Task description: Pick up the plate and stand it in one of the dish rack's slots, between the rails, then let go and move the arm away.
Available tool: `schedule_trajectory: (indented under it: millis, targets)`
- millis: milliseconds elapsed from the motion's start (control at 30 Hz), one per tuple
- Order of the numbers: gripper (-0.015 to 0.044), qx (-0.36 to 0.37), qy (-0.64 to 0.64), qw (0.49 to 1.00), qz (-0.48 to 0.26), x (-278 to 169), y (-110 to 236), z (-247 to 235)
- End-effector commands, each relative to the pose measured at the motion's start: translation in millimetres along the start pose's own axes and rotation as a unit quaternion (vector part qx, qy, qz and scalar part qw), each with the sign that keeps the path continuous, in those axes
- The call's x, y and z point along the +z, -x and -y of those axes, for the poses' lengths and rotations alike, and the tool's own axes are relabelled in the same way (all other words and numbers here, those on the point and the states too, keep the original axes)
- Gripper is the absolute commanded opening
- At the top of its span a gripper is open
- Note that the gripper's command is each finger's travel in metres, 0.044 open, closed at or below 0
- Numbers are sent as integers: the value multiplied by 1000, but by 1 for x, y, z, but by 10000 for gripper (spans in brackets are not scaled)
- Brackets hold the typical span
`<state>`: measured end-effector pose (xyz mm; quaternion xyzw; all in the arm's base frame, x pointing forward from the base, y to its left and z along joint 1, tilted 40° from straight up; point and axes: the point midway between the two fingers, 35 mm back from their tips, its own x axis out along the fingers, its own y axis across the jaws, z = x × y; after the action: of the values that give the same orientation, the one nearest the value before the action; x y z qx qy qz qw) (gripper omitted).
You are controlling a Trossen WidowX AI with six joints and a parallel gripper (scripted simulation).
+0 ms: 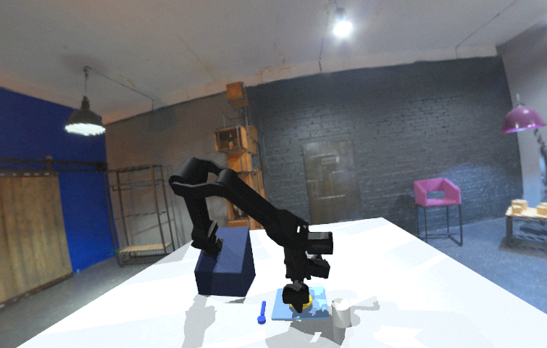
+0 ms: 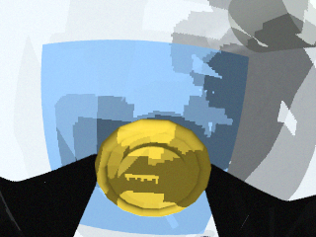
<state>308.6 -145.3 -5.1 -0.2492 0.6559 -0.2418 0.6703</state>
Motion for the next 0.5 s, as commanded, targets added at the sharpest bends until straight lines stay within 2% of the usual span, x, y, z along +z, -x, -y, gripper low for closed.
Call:
schedule_trajectory:
  millis: [0, 33, 133, 400, 467]
  targets:
    - [306, 0, 1, 1000, 1, 0, 0, 0]
    - [299, 0, 1, 1000, 1, 0, 0, 0]
    - [220, 1, 1, 1000, 1, 1, 3, -1]
    - [10, 7, 1, 1000, 2, 12, 47, -4]
    - [0, 8, 1, 1000, 2, 13, 59, -5]
